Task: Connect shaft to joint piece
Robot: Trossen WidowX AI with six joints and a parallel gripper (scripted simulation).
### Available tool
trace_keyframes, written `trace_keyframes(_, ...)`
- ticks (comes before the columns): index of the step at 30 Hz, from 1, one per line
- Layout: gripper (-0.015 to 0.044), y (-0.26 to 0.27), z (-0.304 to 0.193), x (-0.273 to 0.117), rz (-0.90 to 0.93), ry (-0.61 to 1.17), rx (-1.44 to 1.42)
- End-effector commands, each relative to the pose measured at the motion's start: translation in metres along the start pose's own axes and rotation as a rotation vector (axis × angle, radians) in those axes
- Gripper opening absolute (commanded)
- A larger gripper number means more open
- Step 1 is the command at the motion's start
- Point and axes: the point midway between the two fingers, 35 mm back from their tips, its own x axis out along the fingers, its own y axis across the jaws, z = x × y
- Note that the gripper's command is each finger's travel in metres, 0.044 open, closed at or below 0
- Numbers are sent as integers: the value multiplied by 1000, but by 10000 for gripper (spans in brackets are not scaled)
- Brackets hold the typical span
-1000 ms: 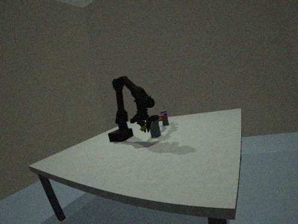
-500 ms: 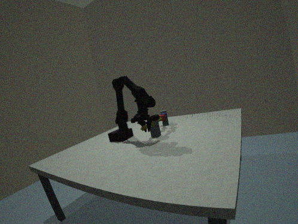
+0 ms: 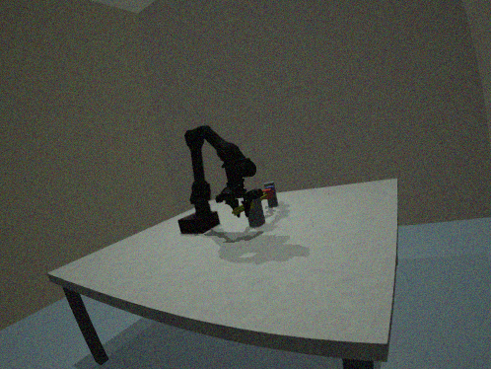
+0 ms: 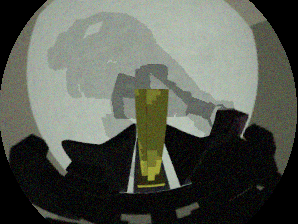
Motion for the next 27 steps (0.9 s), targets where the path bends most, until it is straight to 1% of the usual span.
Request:
trace_keyframes(1,251,0,0,0,-1,1,-2)
trace_keyframes(8,434,0,0,0,-1,1,-2)
trace_keyframes(19,440,0,0,-1,-1,1,-2)
trace_keyframes(24,440,0,0,-29,2,4,-2)
trace_keyframes(27,440,0,0,-30,2,4,-2)
